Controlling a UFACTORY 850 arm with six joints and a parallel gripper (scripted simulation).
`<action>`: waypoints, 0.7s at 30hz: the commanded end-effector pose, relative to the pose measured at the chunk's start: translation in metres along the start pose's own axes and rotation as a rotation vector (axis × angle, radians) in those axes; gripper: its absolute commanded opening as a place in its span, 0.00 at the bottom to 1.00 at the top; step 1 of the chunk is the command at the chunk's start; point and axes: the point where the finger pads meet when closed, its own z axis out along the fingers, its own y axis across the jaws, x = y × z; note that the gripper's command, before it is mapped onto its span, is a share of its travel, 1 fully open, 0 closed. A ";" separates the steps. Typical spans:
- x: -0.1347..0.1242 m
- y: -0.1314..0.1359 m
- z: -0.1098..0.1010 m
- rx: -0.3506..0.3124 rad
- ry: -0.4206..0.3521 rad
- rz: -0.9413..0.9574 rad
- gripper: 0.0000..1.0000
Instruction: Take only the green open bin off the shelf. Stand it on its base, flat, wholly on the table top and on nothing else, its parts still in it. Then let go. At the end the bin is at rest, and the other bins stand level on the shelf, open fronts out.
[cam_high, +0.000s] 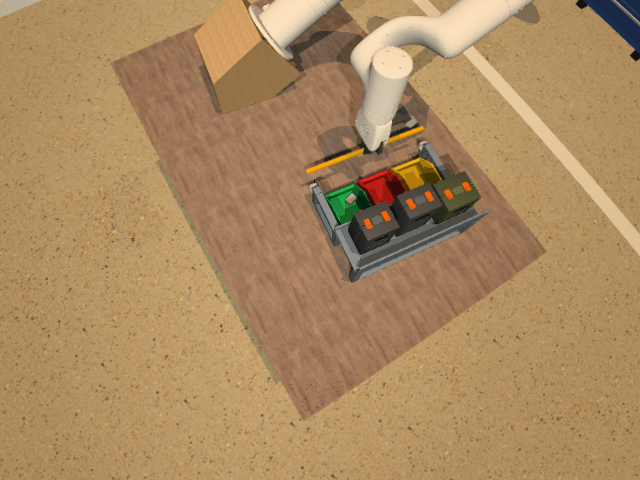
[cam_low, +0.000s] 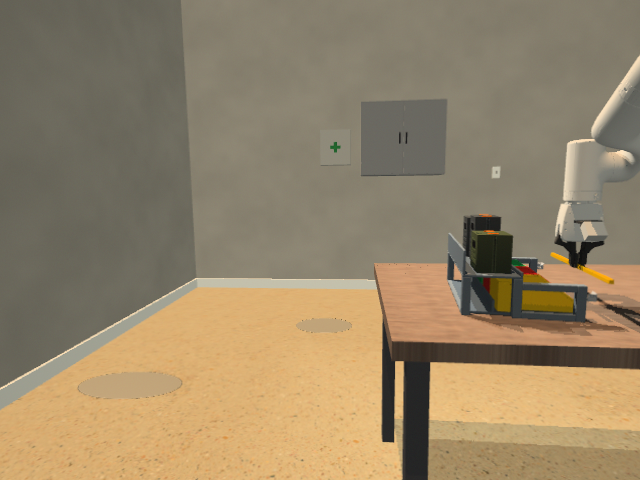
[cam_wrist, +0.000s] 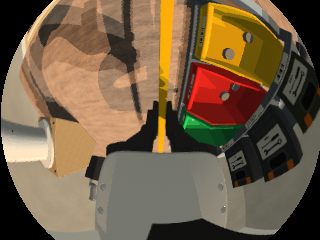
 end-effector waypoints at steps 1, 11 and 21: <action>0.000 0.000 -0.001 -0.002 -0.001 -0.001 0.00; 0.000 -0.040 0.000 -0.002 -0.001 -0.001 0.00; 0.000 -0.040 0.000 -0.002 -0.001 -0.001 0.00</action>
